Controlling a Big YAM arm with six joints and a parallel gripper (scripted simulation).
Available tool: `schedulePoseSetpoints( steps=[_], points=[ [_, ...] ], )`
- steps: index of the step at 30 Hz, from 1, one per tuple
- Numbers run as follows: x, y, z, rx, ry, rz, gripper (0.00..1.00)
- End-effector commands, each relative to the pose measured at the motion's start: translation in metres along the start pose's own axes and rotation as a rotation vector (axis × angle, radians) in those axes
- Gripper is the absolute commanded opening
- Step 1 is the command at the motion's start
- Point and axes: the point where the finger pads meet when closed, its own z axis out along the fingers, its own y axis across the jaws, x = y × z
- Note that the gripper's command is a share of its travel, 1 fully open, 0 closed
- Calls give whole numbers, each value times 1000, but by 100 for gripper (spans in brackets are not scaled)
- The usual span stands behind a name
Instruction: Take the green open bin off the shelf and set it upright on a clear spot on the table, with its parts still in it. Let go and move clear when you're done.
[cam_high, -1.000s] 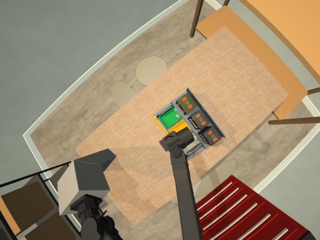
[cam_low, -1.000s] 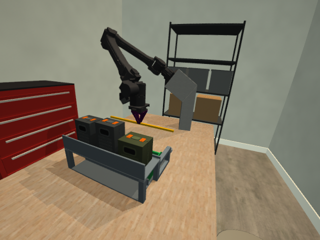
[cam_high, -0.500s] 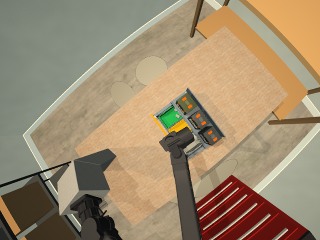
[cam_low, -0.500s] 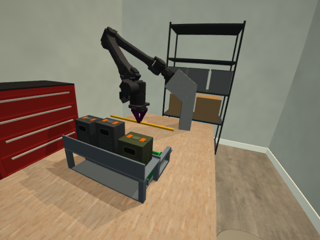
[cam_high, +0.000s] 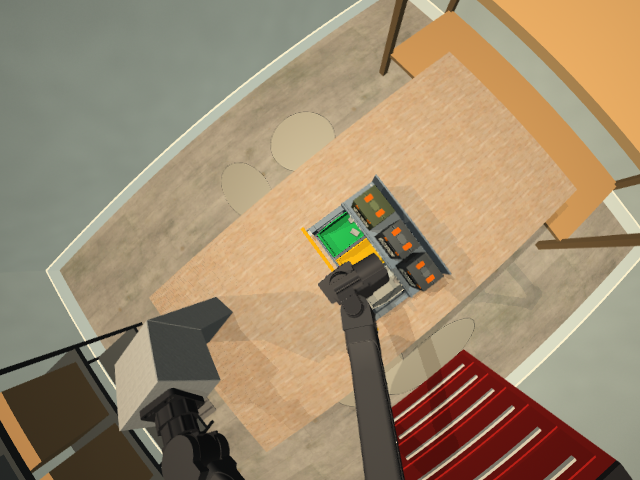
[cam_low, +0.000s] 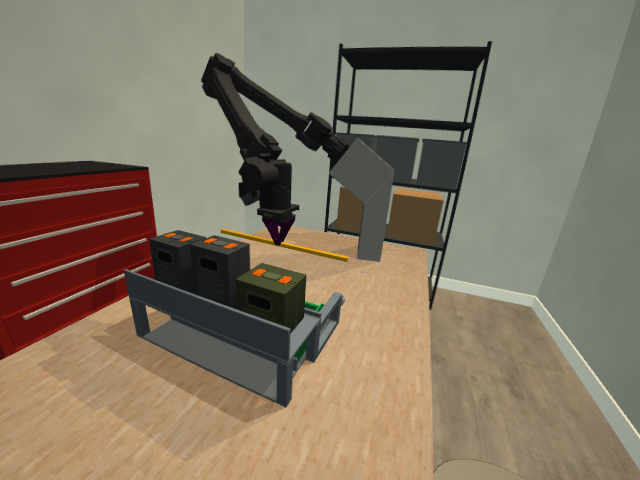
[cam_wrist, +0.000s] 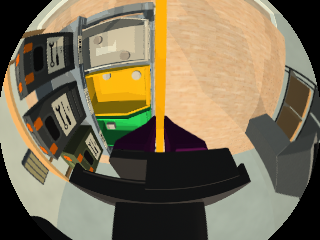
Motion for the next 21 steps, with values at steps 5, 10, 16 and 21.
schedulePoseSetpoints(
  steps=[5,10,16,21],
  points=[
    [-1,13,-24,-45,3,12,0],
    [-1,13,-24,-45,3,12,0],
    [-1,13,-24,-45,3,12,0],
    [0,11,-24,-45,3,11,0]
  ],
)
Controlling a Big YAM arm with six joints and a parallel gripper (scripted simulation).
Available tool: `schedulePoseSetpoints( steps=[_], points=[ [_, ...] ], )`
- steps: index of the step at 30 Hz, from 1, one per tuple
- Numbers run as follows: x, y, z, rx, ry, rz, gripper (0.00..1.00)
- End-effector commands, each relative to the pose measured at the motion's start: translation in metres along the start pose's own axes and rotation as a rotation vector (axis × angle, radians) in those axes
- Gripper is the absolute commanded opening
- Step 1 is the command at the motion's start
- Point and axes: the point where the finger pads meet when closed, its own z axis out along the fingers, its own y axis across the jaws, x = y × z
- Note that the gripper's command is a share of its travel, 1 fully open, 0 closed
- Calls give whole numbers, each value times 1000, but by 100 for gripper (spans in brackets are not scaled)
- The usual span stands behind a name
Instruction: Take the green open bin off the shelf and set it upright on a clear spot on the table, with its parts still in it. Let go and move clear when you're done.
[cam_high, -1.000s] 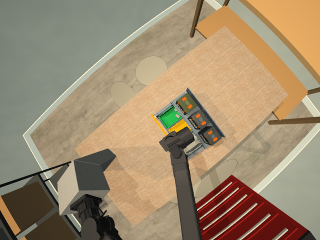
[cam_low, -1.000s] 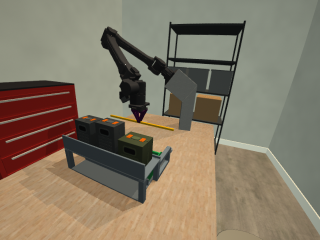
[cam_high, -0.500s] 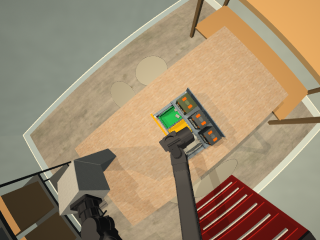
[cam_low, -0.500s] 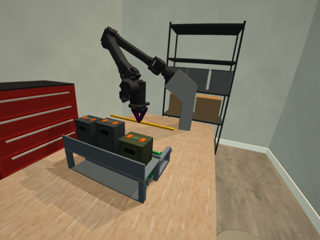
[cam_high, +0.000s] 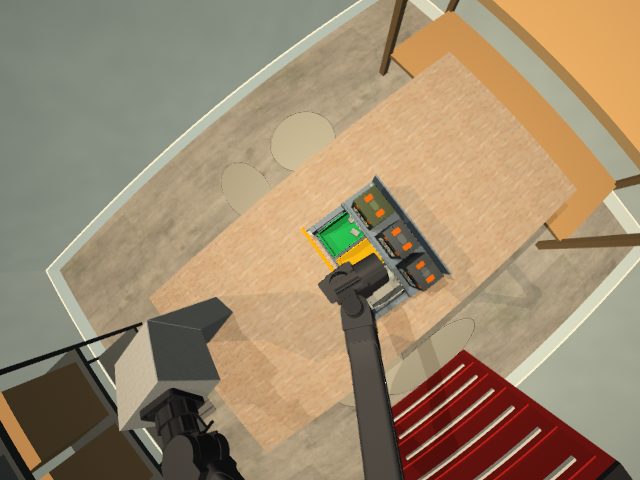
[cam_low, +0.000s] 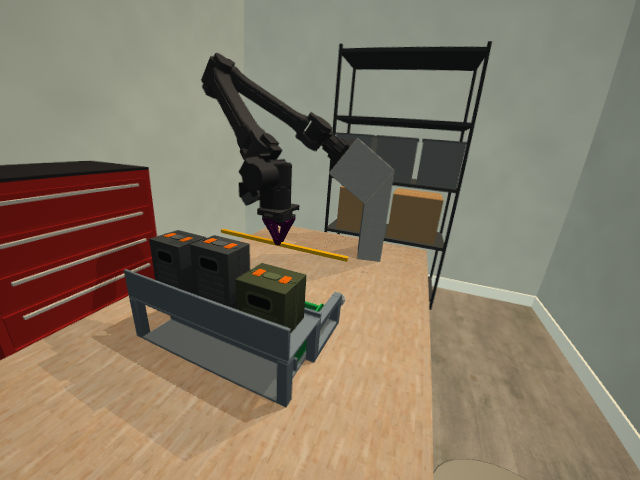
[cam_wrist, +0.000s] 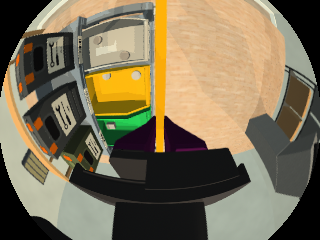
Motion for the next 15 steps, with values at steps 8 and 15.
schedulePoseSetpoints(
  steps=[8,15],
  points=[
    [0,11,-23,-55,3,22,0],
    [0,3,-23,-54,3,16,0]
  ],
)
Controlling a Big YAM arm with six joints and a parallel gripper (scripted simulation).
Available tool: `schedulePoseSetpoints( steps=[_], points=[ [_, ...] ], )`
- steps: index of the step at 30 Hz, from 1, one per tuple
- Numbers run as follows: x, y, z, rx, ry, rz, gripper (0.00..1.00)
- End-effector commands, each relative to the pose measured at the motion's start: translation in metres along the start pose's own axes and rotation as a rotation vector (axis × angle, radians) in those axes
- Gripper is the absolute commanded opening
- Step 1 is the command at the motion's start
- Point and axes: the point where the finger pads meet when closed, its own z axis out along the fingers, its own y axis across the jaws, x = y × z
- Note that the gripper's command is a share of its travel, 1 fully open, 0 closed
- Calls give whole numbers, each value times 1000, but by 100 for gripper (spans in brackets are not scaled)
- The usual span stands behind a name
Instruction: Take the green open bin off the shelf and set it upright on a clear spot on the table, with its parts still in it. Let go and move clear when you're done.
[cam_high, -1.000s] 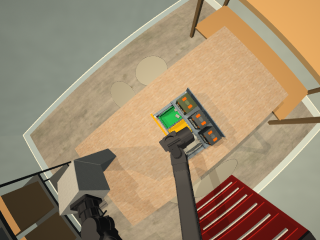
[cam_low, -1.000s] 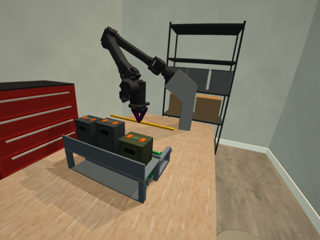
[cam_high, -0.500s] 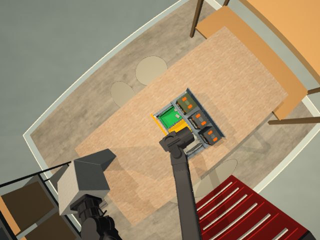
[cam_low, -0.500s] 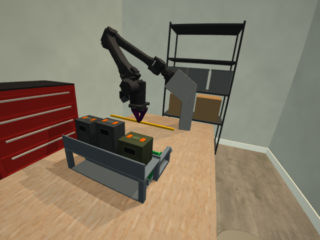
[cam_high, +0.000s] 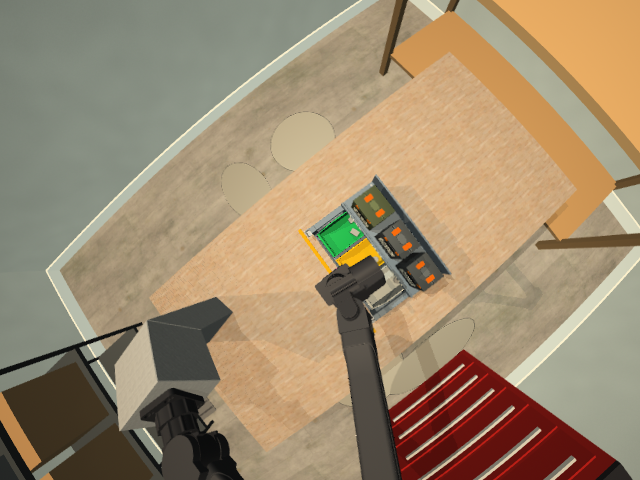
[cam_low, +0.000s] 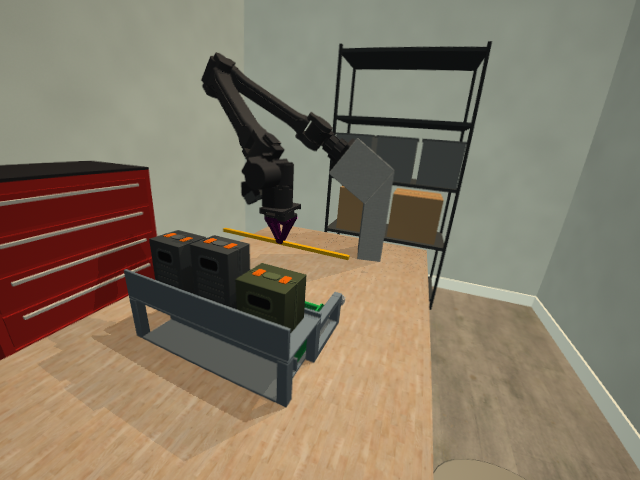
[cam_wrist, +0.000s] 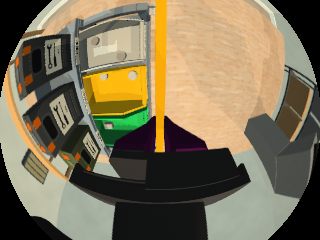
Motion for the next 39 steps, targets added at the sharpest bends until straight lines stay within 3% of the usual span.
schedulePoseSetpoints(
  steps=[1,27,39],
  points=[
    [0,11,-22,-54,3,15,0],
    [-1,-47,-17,-49,4,3,0],
    [-6,-95,-9,-31,0,14,0]
  ],
)
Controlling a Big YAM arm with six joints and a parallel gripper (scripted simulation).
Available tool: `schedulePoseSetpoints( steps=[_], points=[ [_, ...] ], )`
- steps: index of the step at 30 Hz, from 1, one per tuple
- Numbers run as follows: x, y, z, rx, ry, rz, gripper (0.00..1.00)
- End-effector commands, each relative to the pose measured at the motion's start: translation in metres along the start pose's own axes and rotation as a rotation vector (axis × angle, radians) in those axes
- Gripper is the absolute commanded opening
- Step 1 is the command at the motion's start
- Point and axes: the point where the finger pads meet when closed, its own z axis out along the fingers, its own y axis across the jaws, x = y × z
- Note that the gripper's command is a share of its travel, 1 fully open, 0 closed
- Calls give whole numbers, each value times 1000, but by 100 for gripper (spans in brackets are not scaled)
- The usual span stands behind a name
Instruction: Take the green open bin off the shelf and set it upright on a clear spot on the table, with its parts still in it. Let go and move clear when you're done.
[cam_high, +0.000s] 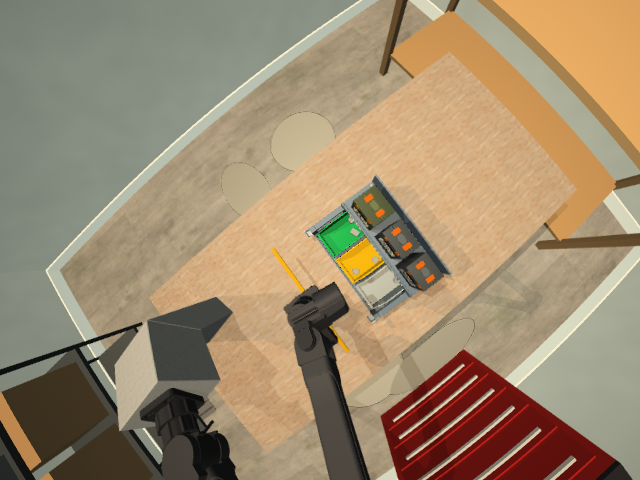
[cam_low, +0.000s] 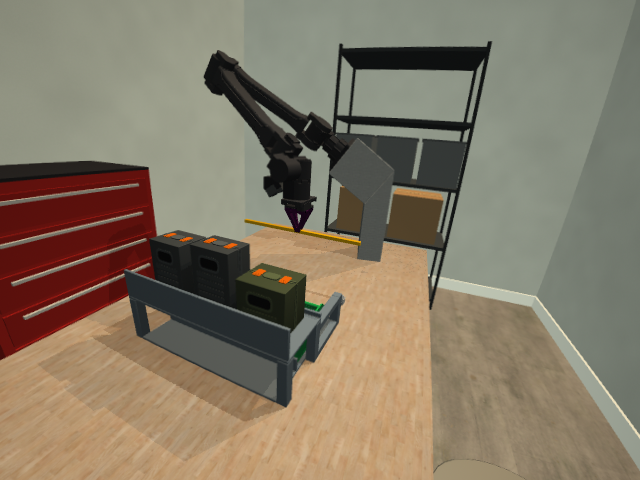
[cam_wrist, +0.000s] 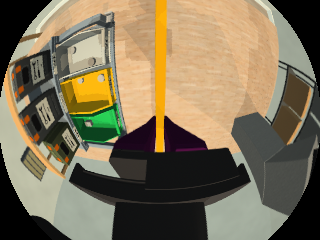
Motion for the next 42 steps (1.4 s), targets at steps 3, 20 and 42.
schedulePoseSetpoints(
  steps=[3,20,42],
  points=[
    [-8,-10,-4,-23,-1,17,0],
    [-6,-59,-4,-22,-1,15,0],
    [-6,-88,-3,-22,-1,13,0]
  ],
)
